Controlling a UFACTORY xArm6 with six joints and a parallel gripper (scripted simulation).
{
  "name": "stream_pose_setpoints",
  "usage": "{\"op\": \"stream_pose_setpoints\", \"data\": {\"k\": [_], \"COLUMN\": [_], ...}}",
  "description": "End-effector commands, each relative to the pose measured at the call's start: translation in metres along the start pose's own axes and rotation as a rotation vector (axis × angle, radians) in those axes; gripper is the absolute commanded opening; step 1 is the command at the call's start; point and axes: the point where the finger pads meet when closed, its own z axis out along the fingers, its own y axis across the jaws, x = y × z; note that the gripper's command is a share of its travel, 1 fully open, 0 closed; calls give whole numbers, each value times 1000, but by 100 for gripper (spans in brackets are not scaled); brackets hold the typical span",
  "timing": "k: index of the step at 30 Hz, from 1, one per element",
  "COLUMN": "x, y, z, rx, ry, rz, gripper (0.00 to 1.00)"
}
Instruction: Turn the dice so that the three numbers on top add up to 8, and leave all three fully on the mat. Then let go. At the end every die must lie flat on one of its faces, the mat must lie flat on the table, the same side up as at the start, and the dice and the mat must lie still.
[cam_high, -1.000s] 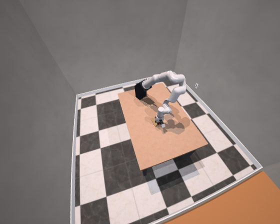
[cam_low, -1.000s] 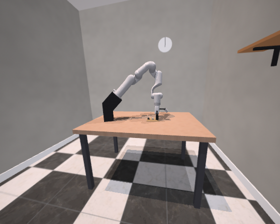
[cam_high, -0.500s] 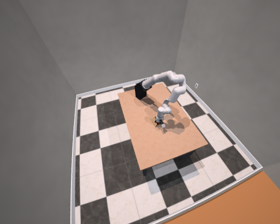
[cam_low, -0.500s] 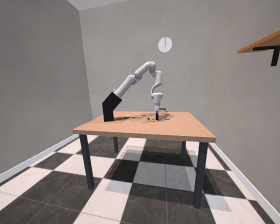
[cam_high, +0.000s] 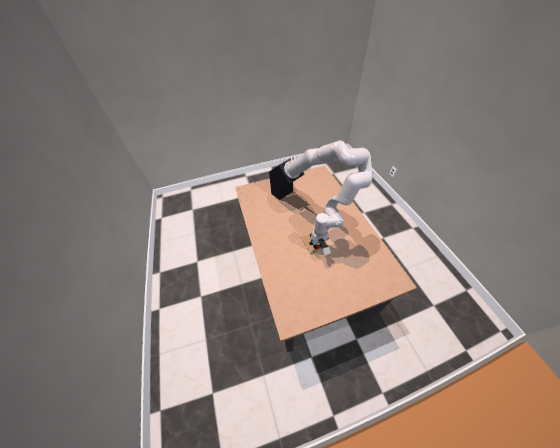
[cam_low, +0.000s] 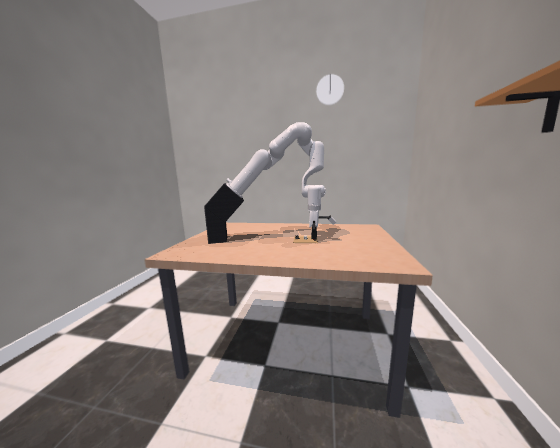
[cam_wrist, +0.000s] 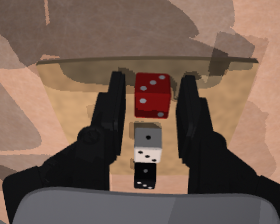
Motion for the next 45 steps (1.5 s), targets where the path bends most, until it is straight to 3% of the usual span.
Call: {"op": "stream_pose_setpoints", "data": {"k": [1, 3, 17, 27, 28, 45], "x": [1, 1, 1, 1, 1, 1], "y": [0, 0, 0, 0, 0, 0], "z": [-11, -11, -78, -87, -87, -87], "rx": [0, 0, 0, 0, 0, 0], "ry": [2, 2, 2, 2, 2, 2], "rz": [0, 0, 0, 0, 0, 0], "gripper": [36, 36, 36, 36, 100, 100]}}
